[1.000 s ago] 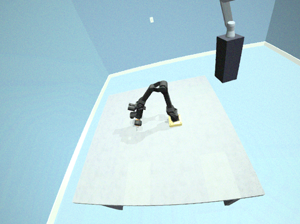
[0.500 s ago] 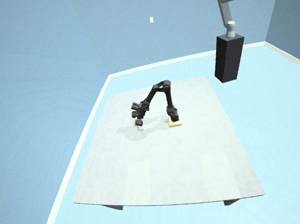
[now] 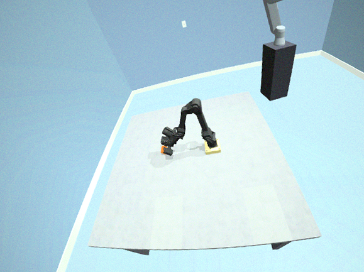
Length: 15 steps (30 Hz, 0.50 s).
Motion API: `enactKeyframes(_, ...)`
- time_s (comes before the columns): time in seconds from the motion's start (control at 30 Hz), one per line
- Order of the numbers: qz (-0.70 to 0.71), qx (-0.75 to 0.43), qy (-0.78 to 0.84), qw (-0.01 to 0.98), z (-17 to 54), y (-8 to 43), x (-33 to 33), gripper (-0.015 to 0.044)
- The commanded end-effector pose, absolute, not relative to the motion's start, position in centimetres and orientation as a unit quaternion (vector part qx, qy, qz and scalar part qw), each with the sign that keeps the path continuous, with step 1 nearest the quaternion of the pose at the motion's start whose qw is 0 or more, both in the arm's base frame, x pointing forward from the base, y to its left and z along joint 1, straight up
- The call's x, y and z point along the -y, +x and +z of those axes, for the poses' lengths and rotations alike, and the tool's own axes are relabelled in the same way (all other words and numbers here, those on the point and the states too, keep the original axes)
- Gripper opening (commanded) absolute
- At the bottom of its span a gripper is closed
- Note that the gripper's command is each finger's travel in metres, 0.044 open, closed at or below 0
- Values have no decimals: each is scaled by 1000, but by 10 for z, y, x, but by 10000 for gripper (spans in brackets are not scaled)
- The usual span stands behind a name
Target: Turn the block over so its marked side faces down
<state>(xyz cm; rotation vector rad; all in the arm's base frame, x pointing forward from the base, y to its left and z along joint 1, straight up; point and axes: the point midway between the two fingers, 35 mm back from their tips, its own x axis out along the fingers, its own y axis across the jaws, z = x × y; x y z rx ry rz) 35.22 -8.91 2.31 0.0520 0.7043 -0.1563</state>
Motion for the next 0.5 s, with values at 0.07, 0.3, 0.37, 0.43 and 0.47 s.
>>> enactKeyframes(0.07,-77,-321,28,944,8,348,88,0)
enactKeyframes(0.3,-77,-277,24,957,5,345,87,0)
enactKeyframes(0.37,-78,-264,23,961,5,344,87,0)
enactKeyframes(0.43,-78,-251,22,965,5,342,86,0)
enactKeyframes(0.47,-78,-245,21,966,5,341,86,0)
